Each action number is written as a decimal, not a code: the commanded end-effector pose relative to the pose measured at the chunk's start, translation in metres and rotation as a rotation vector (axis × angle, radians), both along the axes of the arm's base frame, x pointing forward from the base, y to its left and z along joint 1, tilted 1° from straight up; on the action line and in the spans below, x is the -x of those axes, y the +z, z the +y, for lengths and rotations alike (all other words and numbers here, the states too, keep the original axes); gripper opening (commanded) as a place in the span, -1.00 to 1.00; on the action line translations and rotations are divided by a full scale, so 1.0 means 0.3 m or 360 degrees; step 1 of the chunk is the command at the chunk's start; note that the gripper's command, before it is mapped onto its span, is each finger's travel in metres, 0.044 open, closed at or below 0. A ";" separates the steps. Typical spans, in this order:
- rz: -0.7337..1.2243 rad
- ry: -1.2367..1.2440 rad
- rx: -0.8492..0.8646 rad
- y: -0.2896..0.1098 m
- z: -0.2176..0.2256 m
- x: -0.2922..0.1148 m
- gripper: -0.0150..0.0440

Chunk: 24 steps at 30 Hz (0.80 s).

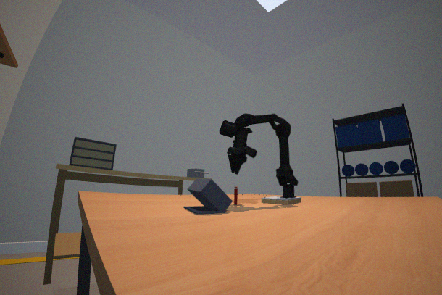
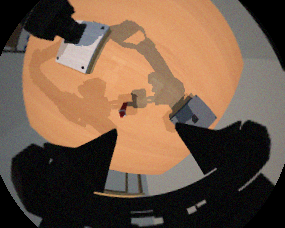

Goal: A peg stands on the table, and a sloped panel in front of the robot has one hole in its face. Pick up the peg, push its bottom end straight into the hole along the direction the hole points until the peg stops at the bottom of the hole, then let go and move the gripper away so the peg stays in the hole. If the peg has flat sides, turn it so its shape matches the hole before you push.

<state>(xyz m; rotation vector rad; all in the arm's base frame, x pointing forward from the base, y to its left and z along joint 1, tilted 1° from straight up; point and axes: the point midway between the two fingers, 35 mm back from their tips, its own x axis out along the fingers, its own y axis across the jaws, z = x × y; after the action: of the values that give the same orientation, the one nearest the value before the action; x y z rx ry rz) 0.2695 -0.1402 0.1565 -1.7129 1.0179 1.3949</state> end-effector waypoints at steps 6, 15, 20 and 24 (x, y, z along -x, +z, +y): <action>0.0129 0.0087 -0.0127 -0.099 -0.060 0.084 1.00; 0.0167 0.0116 -0.0179 -0.135 -0.083 0.119 1.00; 0.0167 0.0116 -0.0179 -0.156 -0.085 0.117 1.00; 0.0166 0.0116 -0.0179 -0.178 -0.087 0.115 1.00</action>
<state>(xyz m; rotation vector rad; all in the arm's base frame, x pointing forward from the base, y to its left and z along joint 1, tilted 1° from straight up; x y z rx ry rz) 0.2347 -0.1662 0.1093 -1.6239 0.9302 1.5695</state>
